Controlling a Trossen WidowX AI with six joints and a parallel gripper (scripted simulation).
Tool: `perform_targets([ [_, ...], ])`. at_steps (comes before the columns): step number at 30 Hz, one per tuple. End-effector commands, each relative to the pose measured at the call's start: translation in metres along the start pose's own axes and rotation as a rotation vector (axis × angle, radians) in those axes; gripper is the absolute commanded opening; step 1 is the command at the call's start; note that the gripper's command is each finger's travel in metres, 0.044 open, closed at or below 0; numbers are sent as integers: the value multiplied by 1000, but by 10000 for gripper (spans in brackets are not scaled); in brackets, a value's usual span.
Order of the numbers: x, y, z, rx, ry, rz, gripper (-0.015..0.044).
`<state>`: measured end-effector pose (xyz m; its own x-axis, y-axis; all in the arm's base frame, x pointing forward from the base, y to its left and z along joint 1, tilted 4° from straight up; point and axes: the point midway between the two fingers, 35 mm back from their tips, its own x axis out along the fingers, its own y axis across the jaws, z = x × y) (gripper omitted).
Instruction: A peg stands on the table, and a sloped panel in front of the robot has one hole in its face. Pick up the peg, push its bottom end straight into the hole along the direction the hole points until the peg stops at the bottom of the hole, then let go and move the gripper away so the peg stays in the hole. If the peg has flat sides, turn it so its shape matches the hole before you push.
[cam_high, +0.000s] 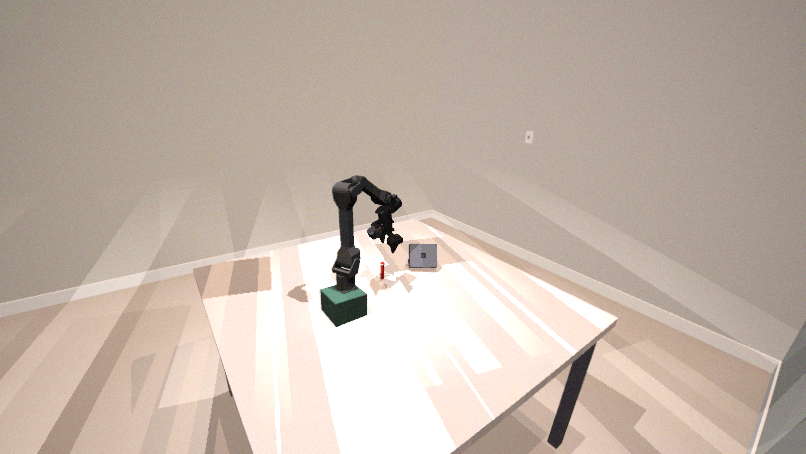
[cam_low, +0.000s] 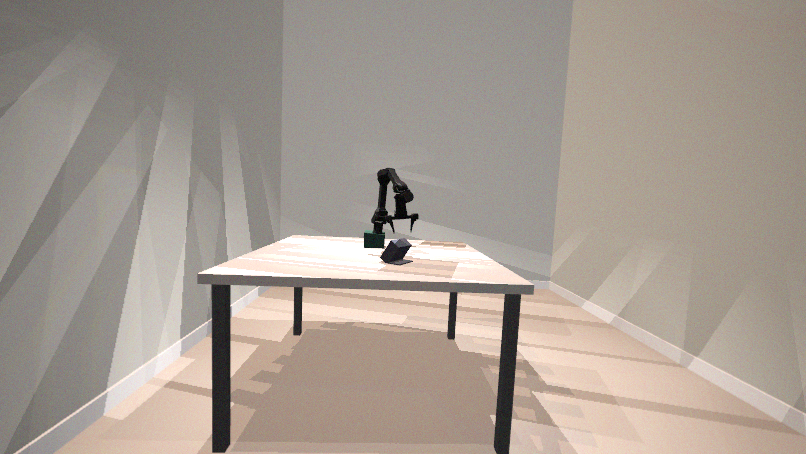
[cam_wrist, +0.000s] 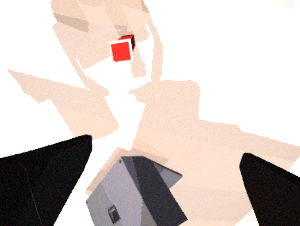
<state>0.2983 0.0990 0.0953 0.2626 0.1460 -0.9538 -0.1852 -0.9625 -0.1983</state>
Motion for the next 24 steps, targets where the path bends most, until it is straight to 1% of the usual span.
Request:
perform_targets([
  [1, 8, 13, 18, -82, -76, 50, 440],
  [7, 15, 30, 42, -197, -188, 100, 440],
  [14, 17, 31, 43, -201, -192, 101, 440],
  [24, 33, 32, 45, -201, -192, 101, 440],
])
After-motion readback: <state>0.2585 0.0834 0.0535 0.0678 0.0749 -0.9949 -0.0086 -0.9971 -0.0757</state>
